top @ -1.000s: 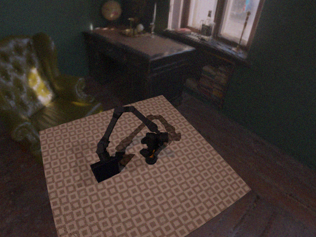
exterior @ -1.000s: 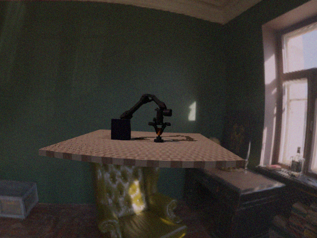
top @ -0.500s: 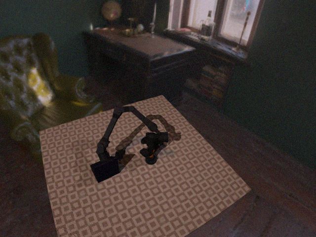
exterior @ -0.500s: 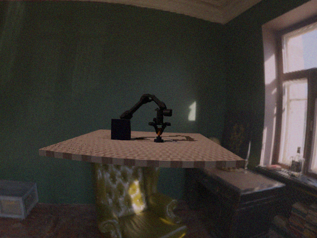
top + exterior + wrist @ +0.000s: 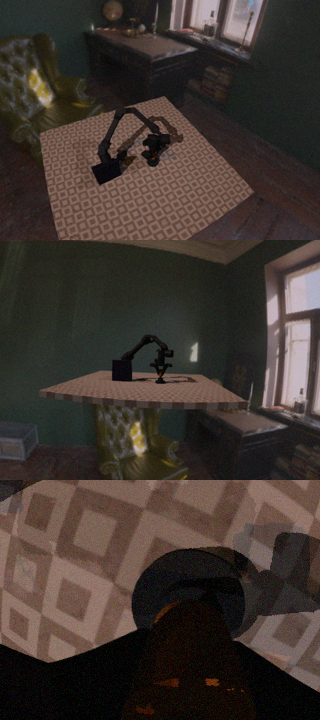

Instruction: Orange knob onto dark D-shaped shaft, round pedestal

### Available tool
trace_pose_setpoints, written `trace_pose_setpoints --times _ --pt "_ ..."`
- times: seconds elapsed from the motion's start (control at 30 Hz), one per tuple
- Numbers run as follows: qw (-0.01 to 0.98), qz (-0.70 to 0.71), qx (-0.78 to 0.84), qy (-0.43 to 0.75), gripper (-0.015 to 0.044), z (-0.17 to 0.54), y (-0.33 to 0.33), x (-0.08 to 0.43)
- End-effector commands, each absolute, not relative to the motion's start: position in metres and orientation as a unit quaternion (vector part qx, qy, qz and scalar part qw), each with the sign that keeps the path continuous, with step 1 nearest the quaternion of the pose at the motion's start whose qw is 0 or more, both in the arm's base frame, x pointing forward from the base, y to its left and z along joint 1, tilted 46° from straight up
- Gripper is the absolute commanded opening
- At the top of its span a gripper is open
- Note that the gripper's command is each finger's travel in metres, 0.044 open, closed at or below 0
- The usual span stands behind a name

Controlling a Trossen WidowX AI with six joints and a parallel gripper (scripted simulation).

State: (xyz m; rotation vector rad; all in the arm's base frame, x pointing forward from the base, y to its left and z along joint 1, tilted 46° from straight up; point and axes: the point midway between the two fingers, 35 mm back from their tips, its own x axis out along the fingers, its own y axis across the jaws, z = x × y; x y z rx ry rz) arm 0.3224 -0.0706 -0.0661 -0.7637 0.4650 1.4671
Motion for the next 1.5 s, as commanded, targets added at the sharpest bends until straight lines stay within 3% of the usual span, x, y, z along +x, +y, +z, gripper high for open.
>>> trace_pose_setpoints --times 0.0,0.17,1.27,1.47 --pt "0.646 0.649 -0.355 0.189 0.0000 -0.0647 -0.0740 0.3211" --pt "0.617 0.662 -0.403 0.139 0.0000 -0.0660 -0.0752 0.3194" --pt "0.617 0.662 -0.403 0.139 0.0000 -0.0646 -0.0736 0.3222" --pt "0.581 0.671 -0.453 0.082 0.0000 -0.0641 -0.0748 0.3230"
